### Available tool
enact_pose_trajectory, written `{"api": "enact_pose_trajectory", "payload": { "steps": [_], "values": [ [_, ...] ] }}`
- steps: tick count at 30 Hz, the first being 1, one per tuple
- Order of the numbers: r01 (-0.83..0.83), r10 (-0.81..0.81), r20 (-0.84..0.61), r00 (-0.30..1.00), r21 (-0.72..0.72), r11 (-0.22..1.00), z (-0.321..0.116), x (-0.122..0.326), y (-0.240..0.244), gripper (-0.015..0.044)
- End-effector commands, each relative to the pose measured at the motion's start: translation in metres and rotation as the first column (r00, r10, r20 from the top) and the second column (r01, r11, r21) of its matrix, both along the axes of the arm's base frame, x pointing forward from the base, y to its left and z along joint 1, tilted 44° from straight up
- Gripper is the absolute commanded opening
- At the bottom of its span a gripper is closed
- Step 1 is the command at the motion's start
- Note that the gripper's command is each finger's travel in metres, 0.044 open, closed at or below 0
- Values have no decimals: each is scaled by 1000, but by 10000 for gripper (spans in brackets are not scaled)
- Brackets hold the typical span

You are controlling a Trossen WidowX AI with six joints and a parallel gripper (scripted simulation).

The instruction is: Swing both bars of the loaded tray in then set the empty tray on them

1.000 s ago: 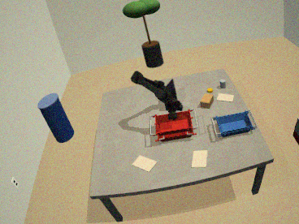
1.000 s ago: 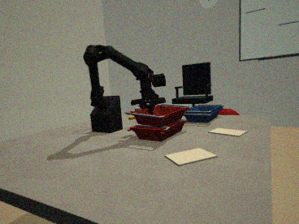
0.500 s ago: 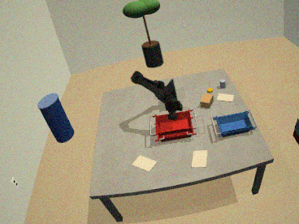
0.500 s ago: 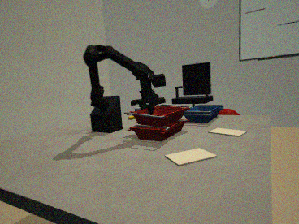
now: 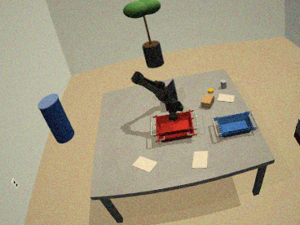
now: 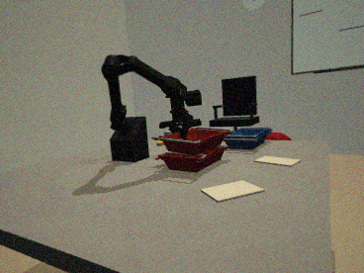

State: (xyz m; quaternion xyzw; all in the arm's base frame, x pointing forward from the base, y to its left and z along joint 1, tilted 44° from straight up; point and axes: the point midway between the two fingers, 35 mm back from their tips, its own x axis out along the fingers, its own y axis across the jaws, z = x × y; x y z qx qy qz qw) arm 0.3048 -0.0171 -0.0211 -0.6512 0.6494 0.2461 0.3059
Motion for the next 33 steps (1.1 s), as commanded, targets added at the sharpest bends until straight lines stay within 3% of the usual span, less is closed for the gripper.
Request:
{"api": "enact_pose_trajectory", "payload": {
  "steps": [1, 33],
  "values": [
    [17, -16, -35, 999, 2, 1000, -5, -8, -6, 0],
    [17, -16, -35, 999, 2, 1000, -5, -8, -6, 15]
  ]
}}
